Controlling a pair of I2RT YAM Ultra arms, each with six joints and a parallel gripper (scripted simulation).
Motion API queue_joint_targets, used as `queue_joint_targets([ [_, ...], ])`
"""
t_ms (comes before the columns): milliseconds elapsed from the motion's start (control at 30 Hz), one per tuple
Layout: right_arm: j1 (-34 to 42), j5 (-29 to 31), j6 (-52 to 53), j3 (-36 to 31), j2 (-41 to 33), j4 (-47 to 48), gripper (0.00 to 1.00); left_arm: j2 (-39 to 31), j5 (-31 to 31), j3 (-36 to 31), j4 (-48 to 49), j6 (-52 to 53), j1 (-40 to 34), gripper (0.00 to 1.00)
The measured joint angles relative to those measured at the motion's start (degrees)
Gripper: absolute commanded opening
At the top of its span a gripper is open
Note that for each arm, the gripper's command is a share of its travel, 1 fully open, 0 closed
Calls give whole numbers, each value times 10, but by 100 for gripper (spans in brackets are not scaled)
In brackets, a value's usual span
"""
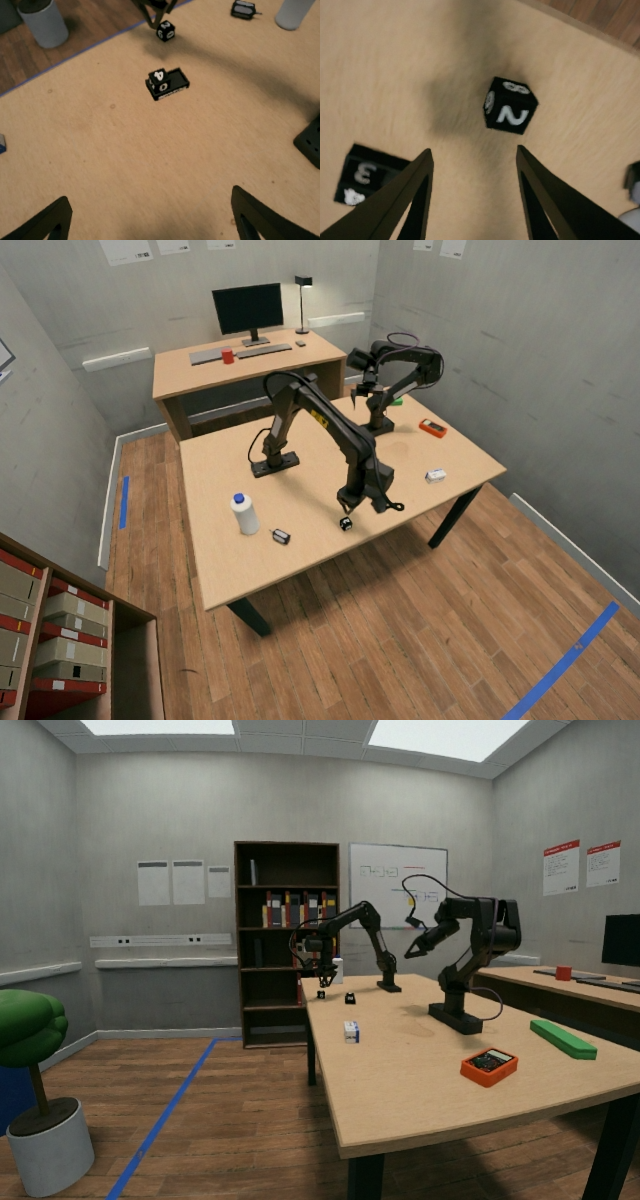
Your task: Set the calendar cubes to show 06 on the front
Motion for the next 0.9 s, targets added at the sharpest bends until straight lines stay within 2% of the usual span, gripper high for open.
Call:
queue_joint_targets([
  [267, -56, -22, 99, 4, 33, 0, 55, 0, 0, 0, 0, 0, 0, 100],
  [900, -50, -26, 124, 11, 57, 21, 55, 0, 0, 0, 0, 0, 0, 100],
])
